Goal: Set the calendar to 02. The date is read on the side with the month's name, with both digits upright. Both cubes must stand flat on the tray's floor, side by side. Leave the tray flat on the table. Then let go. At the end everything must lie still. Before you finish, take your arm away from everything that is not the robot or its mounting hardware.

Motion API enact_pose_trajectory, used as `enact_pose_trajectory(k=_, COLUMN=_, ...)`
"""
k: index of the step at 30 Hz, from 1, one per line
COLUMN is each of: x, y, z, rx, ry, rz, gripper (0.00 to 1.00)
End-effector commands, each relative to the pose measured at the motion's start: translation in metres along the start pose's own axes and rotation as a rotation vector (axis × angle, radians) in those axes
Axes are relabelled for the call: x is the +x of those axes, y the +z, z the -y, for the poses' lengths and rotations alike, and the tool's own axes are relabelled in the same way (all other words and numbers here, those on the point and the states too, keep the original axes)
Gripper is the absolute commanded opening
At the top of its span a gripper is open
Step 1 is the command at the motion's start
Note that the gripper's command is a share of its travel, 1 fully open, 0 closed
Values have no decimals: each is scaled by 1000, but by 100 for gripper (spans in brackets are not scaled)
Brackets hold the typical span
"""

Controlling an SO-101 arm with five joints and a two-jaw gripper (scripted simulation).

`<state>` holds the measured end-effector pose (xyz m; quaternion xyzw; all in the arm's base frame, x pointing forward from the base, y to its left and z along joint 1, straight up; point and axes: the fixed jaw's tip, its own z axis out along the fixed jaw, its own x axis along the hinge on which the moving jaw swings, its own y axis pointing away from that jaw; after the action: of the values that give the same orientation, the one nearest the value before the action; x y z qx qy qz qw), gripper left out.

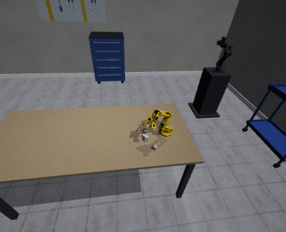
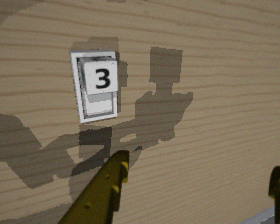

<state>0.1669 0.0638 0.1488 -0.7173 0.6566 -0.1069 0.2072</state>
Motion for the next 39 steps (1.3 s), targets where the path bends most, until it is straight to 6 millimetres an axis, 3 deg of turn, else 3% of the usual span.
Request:
enact_pose_trajectory(k=1, x=-4, y=-12, z=5, rx=74, ry=2, rz=28, gripper=35)
enact_pose_trajectory(k=22, x=-7, y=-12, z=6, rx=75, ry=-81, rz=35, gripper=35)
enact_pose_trajectory(k=39, x=-22, y=-10, z=7, rx=77, ry=-488, rz=67, gripper=35)
